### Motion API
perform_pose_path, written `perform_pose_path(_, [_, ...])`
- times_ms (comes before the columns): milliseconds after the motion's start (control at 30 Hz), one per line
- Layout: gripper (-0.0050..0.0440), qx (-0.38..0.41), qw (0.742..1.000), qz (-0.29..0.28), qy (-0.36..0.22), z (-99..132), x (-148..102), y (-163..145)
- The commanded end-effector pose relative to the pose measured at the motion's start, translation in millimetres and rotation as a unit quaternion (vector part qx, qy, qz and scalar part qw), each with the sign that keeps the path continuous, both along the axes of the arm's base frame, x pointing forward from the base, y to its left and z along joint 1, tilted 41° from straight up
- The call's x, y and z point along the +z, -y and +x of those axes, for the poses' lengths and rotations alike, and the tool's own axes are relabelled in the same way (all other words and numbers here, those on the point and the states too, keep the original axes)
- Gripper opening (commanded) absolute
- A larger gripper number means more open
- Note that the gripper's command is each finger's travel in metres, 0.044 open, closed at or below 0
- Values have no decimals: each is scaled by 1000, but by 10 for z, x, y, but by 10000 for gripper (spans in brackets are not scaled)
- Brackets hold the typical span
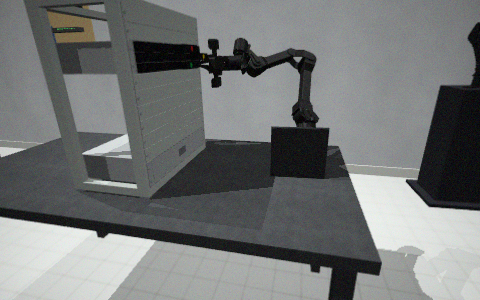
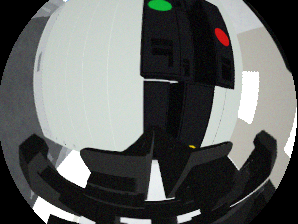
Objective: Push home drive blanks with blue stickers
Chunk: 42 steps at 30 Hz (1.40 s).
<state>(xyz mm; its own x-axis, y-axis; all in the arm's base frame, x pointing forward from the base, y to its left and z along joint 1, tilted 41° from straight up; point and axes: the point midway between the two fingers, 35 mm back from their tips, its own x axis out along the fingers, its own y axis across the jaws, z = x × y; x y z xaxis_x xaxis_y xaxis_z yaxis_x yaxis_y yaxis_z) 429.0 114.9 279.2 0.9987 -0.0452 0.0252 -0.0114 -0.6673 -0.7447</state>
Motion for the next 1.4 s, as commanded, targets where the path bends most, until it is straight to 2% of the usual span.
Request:
perform_pose_path(0, [0,1,1000,9,15,41,126,8])
perform_pose_path(767, [0,1,1000,9,15,15,125,7])
perform_pose_path(900, [0,1,1000,9,15,-117,119,2])
perform_pose_path(1133, [0,1,1000,9,15,-515,102,-15])
perform_pose_path(1200, [0,1,1000,9,15,-515,102,-15])
perform_pose_path(1367, [0,1,1000,9,15,-719,94,-23])
